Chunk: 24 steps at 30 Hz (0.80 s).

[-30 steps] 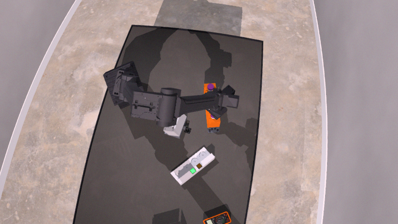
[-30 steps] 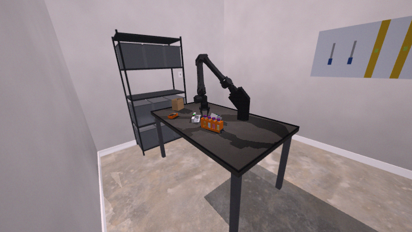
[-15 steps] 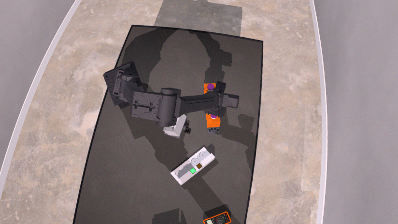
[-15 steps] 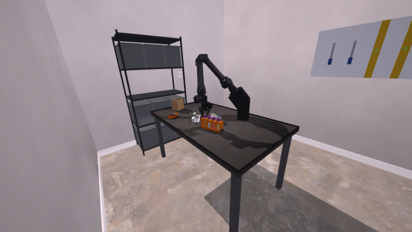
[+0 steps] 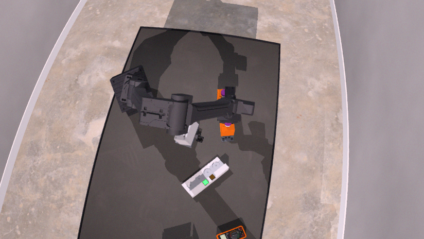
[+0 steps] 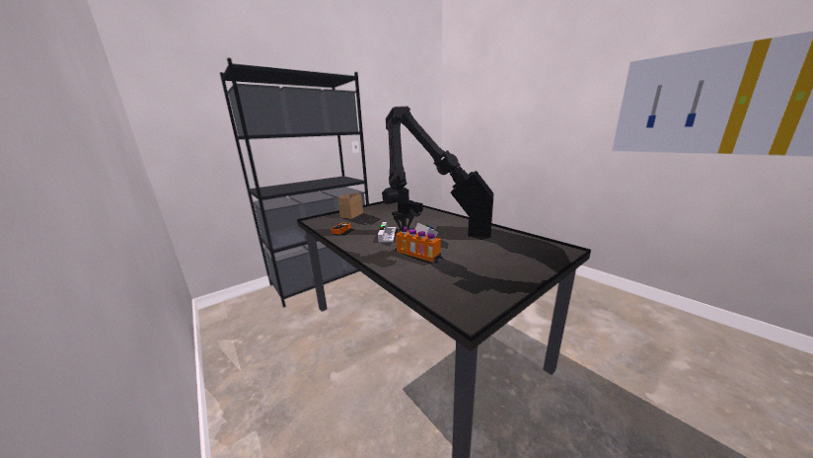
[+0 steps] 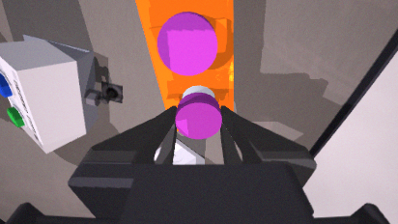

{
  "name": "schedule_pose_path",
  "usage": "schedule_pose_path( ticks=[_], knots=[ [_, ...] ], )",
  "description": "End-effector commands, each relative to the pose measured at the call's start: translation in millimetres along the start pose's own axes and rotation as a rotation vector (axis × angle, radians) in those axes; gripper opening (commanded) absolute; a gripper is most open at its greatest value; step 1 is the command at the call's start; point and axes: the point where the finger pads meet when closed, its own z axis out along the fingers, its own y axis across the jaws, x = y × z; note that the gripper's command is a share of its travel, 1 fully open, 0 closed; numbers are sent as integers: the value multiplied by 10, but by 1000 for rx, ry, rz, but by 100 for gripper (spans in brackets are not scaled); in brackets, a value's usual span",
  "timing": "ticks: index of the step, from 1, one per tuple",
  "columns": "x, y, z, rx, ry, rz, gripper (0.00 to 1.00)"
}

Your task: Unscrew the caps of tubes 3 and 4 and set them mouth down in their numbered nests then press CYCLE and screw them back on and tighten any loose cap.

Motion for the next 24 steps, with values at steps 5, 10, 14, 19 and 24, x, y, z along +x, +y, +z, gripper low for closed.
schedule_pose_path(
  ticks=[5, 10, 14, 19, 24],
  knots=[
    [4, -40, -25, 13, -2, -12, 0],
    [4, -40, -25, 13, -2, -12, 0],
    [13, -5, -26, 17, -3, 105, 0],
    [6, 27, -11, 4, -4, 348, 0],
    [2, 49, 2, -5, -2, 593, 0]
  ],
)
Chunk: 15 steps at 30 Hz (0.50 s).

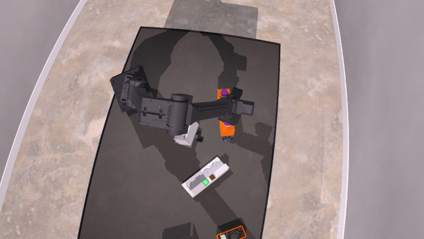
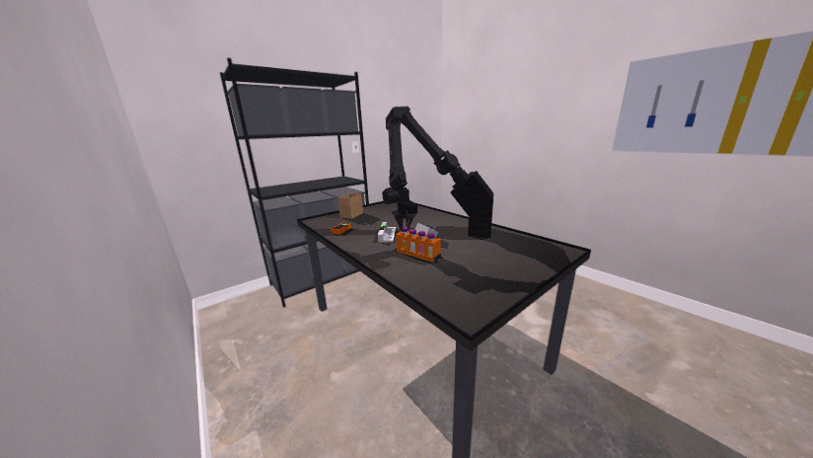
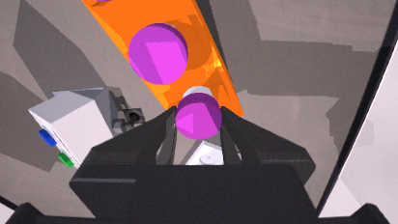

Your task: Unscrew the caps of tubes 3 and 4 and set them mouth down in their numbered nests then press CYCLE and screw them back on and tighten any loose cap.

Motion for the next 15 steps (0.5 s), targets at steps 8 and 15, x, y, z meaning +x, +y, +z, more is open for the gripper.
schedule_pose_path(
  ticks=[8, 15],
  knots=[
    [22, 38, 8, -10, 3, 529, 0],
    [24, 53, 22, -12, 8, 859, 0]
  ],
)
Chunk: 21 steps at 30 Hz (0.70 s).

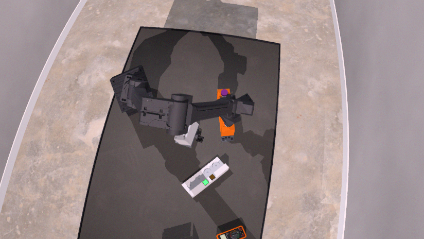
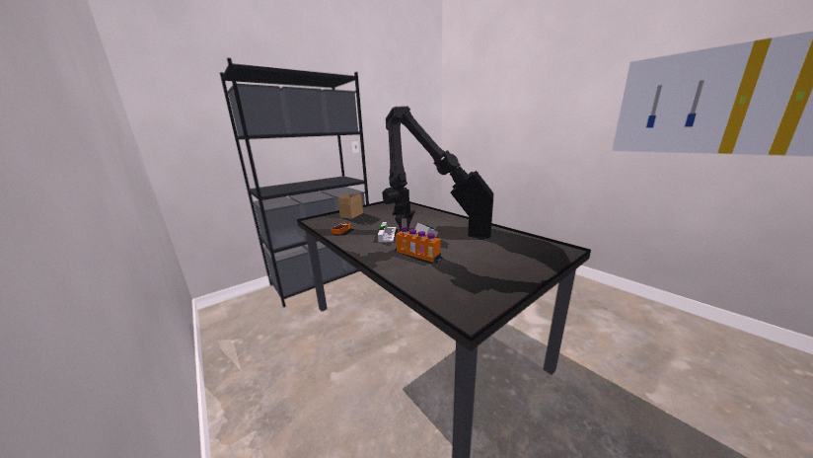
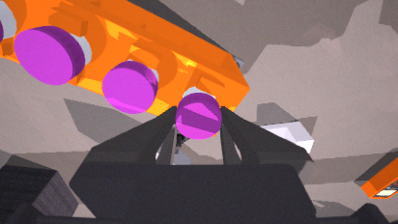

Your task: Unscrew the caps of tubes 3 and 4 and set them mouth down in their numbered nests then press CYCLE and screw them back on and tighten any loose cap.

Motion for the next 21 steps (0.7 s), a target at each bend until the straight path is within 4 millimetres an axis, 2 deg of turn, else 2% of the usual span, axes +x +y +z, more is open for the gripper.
schedule_pose_path(
  ticks=[1, 2, 3, 4, 6, 21],
  knots=[
    [53, 31, 21, -9, 12, 279, 0],
    [54, 32, 23, -9, 13, 325, 0],
    [-35, -33, -23, 2, -9, 348, 0],
    [58, 37, 24, -11, 17, 399, 0],
    [58, 37, 24, -11, 17, 399, 0],
    [43, 38, 39, -4, 21, 1097, 0]
  ],
)
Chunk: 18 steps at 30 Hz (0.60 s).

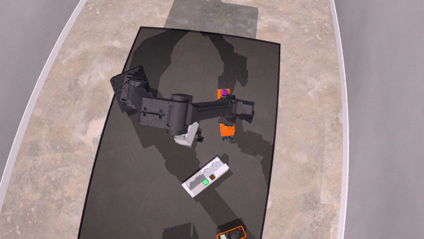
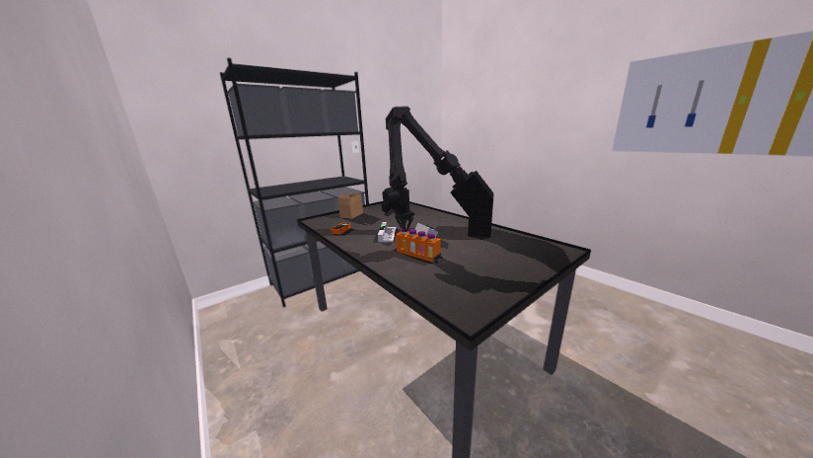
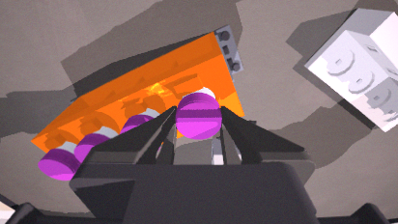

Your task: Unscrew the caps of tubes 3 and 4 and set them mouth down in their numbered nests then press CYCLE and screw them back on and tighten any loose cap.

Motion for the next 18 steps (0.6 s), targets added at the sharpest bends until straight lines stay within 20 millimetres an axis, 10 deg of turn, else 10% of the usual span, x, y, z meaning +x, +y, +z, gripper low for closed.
schedule_pose_path(
  ticks=[1, 18],
  knots=[
    [58, -11, 34, 7, 21, 213, 0],
    [63, -13, 46, 16, 19, 912, 0]
  ],
)
